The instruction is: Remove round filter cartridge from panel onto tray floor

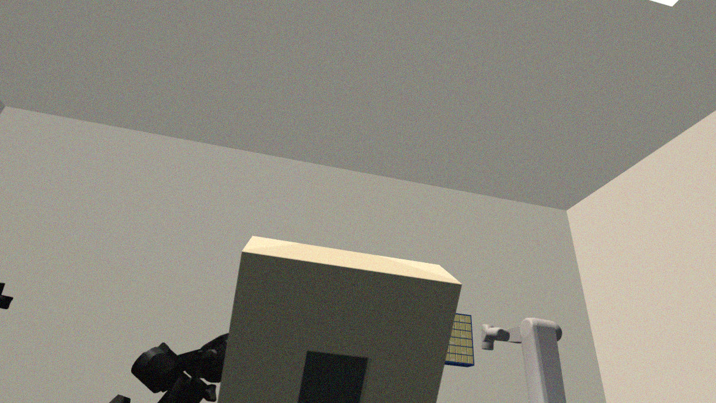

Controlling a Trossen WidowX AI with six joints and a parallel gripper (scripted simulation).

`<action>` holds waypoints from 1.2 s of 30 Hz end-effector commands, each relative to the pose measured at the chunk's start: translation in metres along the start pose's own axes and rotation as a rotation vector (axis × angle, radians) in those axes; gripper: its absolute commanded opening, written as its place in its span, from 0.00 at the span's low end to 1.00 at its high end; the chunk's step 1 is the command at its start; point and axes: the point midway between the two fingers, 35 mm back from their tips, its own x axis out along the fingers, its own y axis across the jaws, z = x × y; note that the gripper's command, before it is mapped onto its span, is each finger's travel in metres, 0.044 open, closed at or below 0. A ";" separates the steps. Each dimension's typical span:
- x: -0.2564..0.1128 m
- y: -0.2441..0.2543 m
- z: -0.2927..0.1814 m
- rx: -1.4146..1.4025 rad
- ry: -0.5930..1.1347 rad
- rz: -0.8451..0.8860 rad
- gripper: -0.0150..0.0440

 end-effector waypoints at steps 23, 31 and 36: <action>0.023 0.000 -0.019 -0.001 0.012 0.000 1.00; -0.038 0.001 0.015 -0.003 0.013 0.001 1.00; -0.024 0.000 0.009 -0.007 0.015 -0.003 1.00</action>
